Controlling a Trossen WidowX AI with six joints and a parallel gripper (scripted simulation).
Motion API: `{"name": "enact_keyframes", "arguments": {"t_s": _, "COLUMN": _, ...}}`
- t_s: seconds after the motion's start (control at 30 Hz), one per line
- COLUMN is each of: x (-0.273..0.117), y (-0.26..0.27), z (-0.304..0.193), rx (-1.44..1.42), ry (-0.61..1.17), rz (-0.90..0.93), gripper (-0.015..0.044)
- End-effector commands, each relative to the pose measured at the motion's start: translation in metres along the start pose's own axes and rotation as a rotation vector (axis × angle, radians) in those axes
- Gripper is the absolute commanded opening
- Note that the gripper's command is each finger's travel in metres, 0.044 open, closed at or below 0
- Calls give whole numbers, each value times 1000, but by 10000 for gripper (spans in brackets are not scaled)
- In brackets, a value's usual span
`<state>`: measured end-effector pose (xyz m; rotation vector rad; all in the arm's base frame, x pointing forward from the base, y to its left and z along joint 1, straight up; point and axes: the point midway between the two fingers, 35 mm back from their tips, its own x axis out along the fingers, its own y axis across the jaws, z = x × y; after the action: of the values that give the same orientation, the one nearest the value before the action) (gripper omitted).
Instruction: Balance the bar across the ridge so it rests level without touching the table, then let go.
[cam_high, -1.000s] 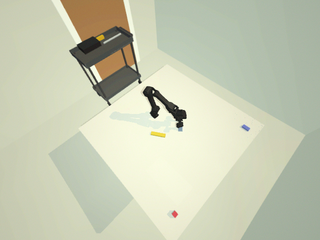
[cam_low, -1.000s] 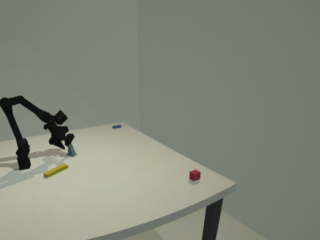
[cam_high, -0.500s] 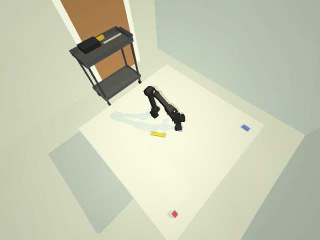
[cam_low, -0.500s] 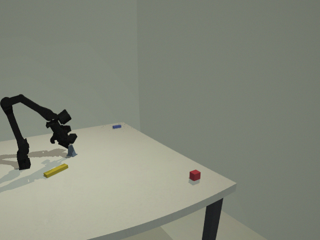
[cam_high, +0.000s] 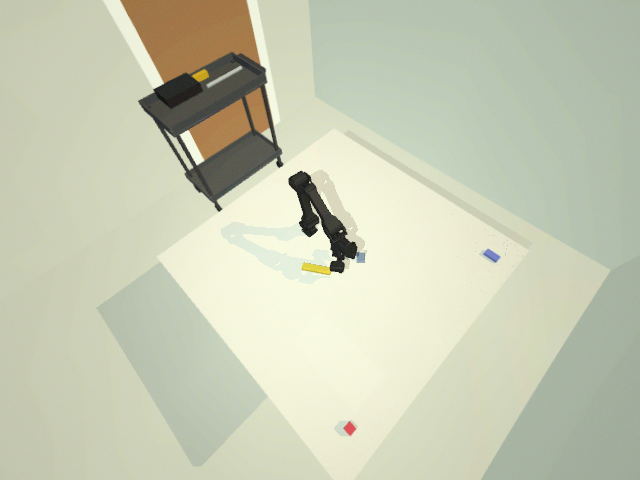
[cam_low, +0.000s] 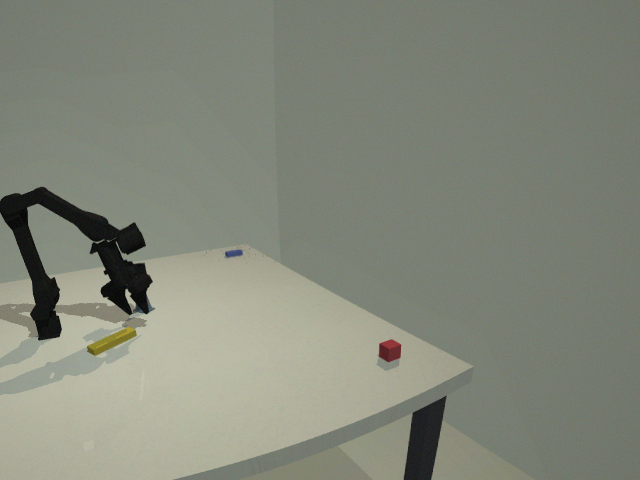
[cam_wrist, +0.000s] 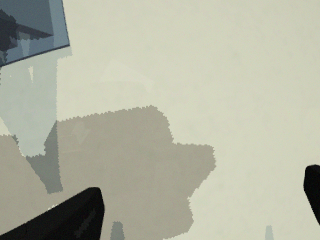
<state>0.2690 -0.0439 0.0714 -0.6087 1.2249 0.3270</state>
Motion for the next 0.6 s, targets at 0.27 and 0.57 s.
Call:
{"name": "enact_keyframes", "arguments": {"t_s": 0.27, "x": -13, "y": -24, "z": -35, "rx": 4, "ry": 83, "rz": 44, "gripper": 315}}
{"name": "enact_keyframes", "arguments": {"t_s": 0.57, "x": -26, "y": -34, "z": -67, "rx": 17, "ry": 141, "rz": 94, "gripper": 315}}
